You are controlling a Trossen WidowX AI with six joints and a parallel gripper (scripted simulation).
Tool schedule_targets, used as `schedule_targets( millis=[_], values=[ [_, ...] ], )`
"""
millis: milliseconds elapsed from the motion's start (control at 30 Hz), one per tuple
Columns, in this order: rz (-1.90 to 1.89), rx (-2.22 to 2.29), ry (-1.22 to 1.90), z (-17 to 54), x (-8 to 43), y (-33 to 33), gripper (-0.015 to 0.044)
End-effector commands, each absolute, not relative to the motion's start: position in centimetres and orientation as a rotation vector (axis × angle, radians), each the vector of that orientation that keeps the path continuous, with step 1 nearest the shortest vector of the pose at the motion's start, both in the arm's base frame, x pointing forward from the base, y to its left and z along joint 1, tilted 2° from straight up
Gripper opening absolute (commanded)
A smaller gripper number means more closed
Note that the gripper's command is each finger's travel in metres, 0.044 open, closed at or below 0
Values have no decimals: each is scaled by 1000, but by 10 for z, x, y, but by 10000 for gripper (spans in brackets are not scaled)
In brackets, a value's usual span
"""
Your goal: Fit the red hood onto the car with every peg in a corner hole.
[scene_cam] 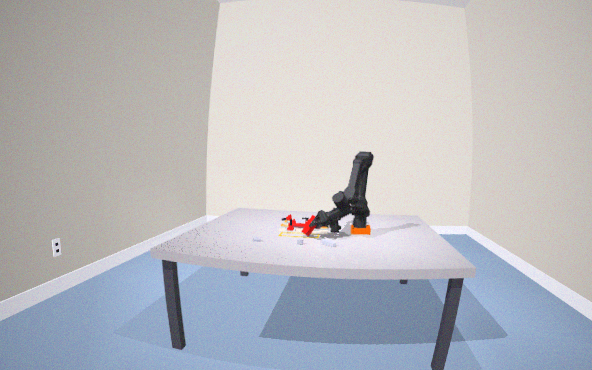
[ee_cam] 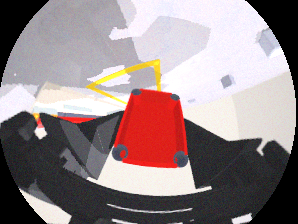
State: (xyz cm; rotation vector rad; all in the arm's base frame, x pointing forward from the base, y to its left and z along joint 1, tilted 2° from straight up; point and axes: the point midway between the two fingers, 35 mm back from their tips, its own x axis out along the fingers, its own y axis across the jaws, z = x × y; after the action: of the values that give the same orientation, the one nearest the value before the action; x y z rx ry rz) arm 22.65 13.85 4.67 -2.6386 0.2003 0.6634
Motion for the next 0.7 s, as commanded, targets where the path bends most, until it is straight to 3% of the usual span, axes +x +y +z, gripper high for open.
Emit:
schedule_targets(
  millis=[0,533,667],
  values=[
    [655,-2607,211,48,227,138,0],
    [662,-2637,201,47,227,138,420],
    [662,-2637,201,47,227,138,440]
  ],
)
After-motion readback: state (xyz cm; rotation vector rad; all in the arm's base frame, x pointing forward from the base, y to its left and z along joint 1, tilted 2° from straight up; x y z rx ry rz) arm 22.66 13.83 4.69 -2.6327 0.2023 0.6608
